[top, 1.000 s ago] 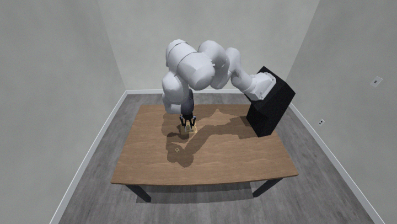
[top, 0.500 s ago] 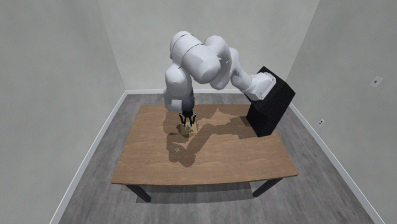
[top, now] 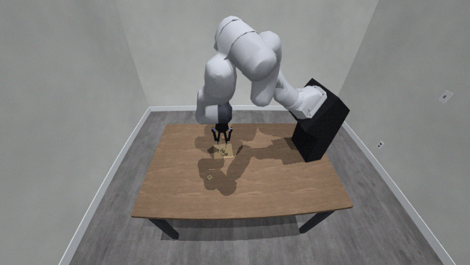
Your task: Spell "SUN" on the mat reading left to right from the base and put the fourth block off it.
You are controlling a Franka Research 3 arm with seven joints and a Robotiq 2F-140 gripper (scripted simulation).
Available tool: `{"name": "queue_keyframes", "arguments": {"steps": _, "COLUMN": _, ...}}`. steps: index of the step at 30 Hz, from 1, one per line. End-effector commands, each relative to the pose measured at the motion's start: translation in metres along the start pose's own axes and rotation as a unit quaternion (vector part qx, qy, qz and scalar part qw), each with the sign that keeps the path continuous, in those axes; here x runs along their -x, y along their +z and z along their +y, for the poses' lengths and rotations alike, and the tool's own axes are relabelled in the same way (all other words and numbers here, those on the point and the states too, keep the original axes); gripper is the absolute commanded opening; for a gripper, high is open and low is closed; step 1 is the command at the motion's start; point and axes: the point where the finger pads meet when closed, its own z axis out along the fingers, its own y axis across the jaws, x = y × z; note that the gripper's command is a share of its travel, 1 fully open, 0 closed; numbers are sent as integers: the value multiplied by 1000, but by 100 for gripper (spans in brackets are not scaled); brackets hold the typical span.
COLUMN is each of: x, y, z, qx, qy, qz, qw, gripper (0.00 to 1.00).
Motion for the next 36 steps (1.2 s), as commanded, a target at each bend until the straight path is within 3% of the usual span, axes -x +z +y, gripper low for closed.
{"name": "queue_keyframes", "arguments": {"steps": 1, "x": -3, "y": -5, "z": 1, "qx": 2, "qy": 21, "qz": 4, "qw": 1000, "gripper": 25}}
{"name": "queue_keyframes", "arguments": {"steps": 3, "x": -3, "y": -6, "z": 1, "qx": 2, "qy": 21, "qz": 4, "qw": 1000, "gripper": 25}}
{"name": "queue_keyframes", "arguments": {"steps": 4, "x": -3, "y": -6, "z": 1, "qx": 2, "qy": 21, "qz": 4, "qw": 1000, "gripper": 100}}
{"name": "queue_keyframes", "arguments": {"steps": 24, "x": -3, "y": -6, "z": 1, "qx": 2, "qy": 20, "qz": 4, "qw": 1000, "gripper": 100}}
{"name": "queue_keyframes", "arguments": {"steps": 29, "x": -1, "y": -7, "z": -12, "qx": -11, "qy": 11, "qz": 1, "qw": 1000, "gripper": 100}}
{"name": "queue_keyframes", "arguments": {"steps": 33, "x": 11, "y": -18, "z": -70, "qx": -70, "qy": -39, "qz": -12, "qw": 997, "gripper": 100}}
{"name": "queue_keyframes", "arguments": {"steps": 36, "x": 17, "y": -24, "z": -92, "qx": -93, "qy": -62, "qz": -17, "qw": 994, "gripper": 100}}
